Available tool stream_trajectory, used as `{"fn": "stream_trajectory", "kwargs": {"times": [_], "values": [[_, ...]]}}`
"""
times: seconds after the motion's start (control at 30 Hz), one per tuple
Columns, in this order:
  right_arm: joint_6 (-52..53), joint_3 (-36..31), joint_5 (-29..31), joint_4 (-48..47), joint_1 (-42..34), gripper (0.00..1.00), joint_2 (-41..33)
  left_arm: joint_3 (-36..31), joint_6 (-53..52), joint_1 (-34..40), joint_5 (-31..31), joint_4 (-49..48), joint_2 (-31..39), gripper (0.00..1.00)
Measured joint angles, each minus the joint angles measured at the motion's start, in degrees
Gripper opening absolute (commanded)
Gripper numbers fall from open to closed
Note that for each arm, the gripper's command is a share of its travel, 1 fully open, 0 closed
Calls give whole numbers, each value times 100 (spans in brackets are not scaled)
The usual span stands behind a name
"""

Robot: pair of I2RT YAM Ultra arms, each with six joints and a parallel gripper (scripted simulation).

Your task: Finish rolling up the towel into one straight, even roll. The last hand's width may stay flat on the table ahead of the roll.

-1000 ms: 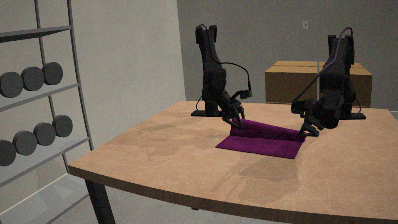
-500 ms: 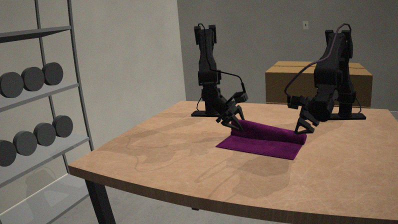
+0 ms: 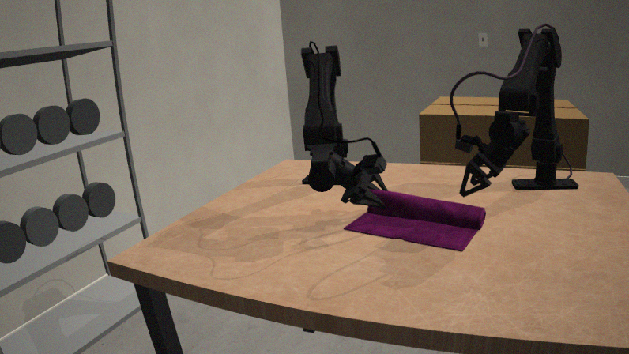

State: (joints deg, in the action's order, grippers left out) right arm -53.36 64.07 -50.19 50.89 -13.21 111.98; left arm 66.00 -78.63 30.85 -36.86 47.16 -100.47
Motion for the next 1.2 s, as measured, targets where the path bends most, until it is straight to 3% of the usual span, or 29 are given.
{"fn": "stream_trajectory", "kwargs": {"times": [0.13,0.3,0.87,1.2], "values": [[-184,251,-166,479,37,34,295,-769,179,120,140,-979,542,97],[-365,380,-243,892,42,34,476,-1145,380,157,273,-1790,728,98],[-546,413,-385,1073,70,34,649,-922,286,24,306,-2159,704,98],[-553,413,-385,1073,70,34,649,-1663,273,24,299,-3106,127,98]]}}
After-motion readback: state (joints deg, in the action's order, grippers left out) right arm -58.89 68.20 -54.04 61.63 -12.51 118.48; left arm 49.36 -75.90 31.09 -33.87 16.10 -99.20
